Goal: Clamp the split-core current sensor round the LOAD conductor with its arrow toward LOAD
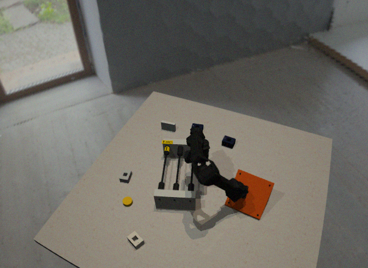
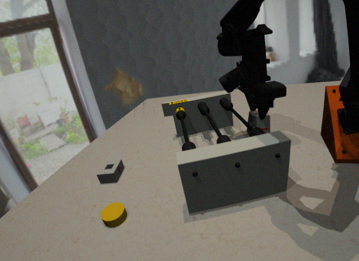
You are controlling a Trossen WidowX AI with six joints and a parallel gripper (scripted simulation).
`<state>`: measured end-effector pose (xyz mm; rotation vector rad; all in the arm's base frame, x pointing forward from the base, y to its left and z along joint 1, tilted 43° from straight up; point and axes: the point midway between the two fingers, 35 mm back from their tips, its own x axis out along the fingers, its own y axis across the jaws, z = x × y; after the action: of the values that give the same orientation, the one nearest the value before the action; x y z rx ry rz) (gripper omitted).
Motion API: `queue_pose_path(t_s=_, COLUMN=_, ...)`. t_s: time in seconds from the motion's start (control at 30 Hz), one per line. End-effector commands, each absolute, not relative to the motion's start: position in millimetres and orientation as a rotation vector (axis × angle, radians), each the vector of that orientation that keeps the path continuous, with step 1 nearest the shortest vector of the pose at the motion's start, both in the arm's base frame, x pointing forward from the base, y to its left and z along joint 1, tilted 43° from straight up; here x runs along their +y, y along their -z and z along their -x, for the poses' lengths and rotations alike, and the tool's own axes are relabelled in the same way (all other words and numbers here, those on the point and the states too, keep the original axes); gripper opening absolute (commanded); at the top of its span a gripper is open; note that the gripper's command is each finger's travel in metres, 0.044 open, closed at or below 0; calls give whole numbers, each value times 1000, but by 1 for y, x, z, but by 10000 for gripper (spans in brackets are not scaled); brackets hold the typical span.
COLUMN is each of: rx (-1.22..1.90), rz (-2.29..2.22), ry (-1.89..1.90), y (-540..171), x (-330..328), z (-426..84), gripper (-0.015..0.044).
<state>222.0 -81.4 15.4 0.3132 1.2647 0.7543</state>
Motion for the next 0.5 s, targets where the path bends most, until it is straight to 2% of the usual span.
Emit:
queue_pose_path(t_s=0.0, rx=1263, rz=-302, ry=-750, y=-31, x=-99, z=-223, gripper=0)
queue_pose_path(t_s=0.47, rx=1264, rz=-312, ry=-753, y=-86, x=-143, z=-209, gripper=0)
